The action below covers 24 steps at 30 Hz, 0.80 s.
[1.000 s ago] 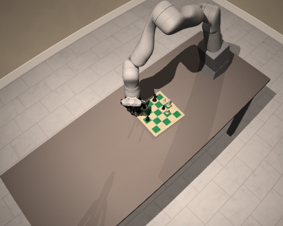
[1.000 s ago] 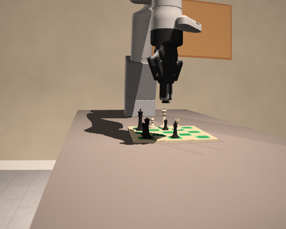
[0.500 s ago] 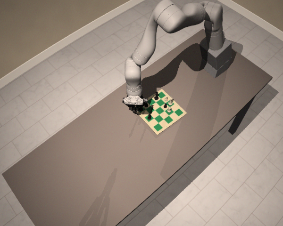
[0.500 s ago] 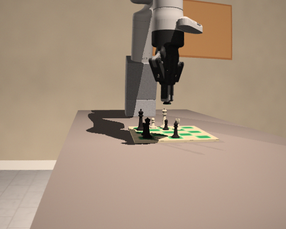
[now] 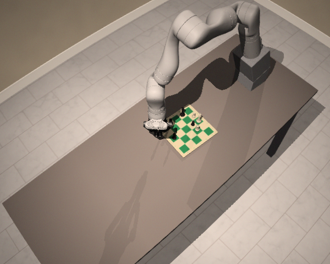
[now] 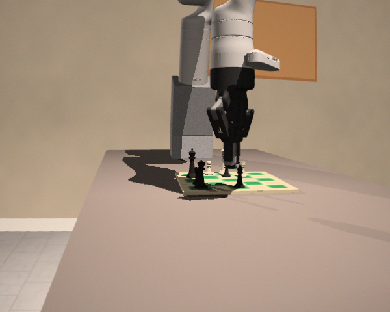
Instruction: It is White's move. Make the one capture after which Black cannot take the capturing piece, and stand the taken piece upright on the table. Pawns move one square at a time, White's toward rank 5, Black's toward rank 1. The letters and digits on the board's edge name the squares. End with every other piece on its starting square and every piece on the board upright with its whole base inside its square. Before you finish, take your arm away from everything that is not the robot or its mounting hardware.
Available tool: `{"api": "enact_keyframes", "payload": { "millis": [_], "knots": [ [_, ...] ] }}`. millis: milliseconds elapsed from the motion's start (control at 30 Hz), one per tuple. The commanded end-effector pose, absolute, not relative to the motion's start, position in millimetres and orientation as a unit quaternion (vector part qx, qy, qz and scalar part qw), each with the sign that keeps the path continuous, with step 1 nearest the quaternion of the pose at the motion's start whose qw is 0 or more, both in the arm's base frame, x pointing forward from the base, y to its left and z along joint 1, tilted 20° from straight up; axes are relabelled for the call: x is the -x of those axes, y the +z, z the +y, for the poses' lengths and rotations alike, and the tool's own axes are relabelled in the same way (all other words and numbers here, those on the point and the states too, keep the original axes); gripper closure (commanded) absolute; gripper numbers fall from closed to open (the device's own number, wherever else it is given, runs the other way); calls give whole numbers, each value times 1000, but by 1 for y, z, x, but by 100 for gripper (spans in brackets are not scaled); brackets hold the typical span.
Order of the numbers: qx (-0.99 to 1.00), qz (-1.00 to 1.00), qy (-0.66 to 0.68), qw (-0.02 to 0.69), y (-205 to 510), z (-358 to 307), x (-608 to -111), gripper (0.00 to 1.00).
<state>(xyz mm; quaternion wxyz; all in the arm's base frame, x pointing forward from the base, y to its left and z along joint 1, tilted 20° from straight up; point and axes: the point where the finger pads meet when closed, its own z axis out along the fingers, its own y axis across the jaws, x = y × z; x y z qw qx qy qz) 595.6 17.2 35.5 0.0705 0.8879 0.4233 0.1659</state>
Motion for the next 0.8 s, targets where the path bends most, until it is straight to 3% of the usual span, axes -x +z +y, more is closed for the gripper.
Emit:
{"api": "enact_keyframes", "payload": {
  "millis": [0,767],
  "knots": [
    [-891,421,158,71,15,10,-598,100],
    [-891,421,158,71,-12,11,-608,100]
  ]
}}
